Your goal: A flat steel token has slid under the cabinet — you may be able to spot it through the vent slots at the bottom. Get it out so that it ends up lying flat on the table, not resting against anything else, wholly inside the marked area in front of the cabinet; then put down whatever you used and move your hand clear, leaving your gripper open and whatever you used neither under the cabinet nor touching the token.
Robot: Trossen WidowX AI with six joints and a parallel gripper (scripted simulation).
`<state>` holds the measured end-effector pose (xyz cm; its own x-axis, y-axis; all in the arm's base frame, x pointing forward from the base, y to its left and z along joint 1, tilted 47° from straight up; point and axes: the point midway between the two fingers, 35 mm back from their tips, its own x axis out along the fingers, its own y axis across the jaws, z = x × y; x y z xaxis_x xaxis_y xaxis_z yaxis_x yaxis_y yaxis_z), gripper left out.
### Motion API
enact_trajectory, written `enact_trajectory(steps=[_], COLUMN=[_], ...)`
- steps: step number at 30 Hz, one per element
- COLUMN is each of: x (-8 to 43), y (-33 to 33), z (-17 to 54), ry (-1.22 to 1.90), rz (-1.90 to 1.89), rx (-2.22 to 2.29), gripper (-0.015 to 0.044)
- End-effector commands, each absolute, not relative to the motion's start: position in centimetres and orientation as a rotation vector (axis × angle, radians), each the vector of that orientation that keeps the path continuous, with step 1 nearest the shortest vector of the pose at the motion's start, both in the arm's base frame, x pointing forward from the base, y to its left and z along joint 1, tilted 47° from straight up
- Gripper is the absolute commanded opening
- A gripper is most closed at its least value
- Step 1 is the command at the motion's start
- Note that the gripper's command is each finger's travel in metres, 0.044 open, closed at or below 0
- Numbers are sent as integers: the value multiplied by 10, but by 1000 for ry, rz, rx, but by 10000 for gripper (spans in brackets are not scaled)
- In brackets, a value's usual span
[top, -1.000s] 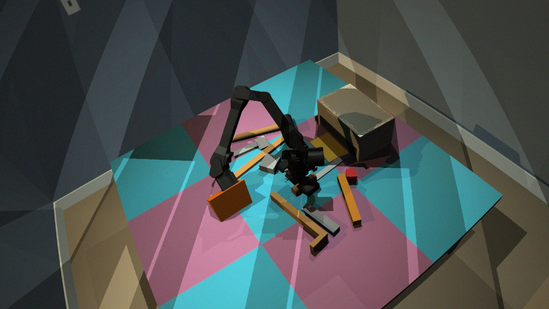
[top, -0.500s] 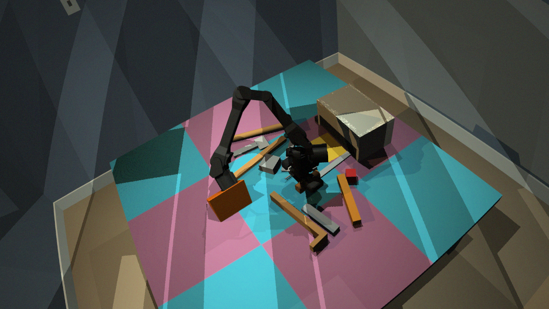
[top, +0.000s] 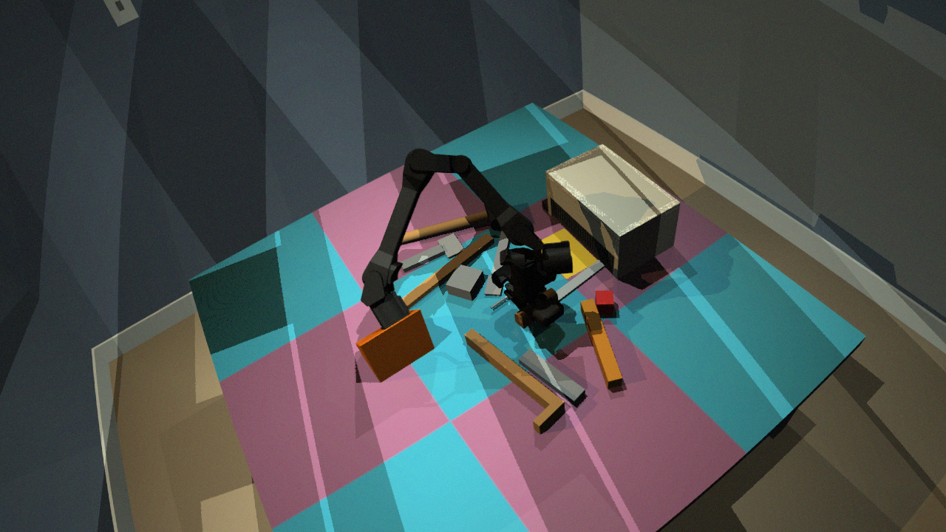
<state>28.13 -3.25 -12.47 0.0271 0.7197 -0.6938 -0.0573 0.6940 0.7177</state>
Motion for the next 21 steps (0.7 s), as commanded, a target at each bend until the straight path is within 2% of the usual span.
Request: enact_trajectory(steps=[1, 21], x=[289, 313], y=[-33, -32], z=[-124, -122], ry=[1426, 1425], rz=[655, 656], rx=[589, 589], gripper=[0, 0])
